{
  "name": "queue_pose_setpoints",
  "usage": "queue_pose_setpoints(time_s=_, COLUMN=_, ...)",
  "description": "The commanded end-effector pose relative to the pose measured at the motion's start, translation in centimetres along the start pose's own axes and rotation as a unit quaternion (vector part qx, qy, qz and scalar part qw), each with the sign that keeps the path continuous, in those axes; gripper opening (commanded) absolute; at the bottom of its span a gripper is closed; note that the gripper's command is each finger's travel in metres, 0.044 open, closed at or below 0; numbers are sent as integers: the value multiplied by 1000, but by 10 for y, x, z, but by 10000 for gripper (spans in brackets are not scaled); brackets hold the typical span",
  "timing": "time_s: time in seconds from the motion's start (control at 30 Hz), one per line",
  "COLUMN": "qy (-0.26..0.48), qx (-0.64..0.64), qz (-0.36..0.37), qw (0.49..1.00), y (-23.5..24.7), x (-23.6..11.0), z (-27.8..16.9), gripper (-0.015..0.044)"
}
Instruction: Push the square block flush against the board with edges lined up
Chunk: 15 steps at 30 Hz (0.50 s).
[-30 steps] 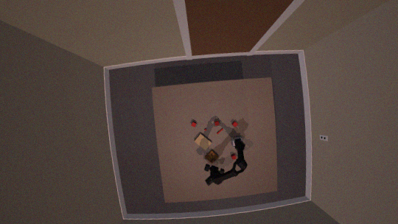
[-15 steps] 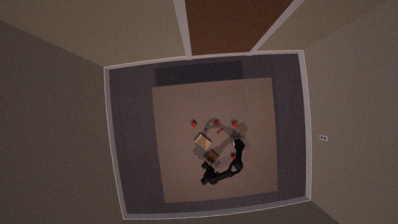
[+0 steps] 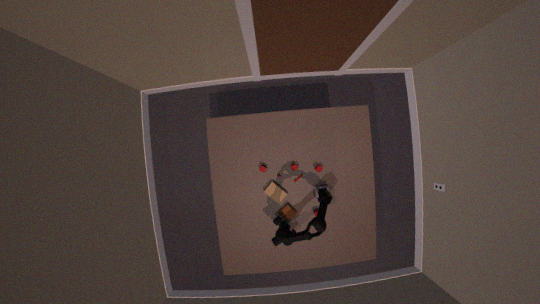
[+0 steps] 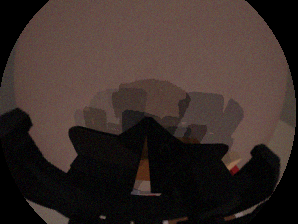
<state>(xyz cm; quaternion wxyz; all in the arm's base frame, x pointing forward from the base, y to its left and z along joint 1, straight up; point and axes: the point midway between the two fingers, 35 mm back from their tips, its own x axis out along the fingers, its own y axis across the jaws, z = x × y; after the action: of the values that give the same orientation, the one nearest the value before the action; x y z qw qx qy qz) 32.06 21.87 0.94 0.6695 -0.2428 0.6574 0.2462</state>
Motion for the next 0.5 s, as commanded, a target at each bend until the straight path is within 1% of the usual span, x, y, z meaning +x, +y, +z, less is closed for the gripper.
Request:
queue_pose_setpoints(time_s=0.0, qy=-9, qx=3, qz=-3, qw=1000, y=-1, x=-1, z=2, gripper=0)
queue_pose_setpoints(time_s=0.47, qy=-9, qx=3, qz=-3, qw=1000, y=-1, x=-1, z=-7, gripper=0)
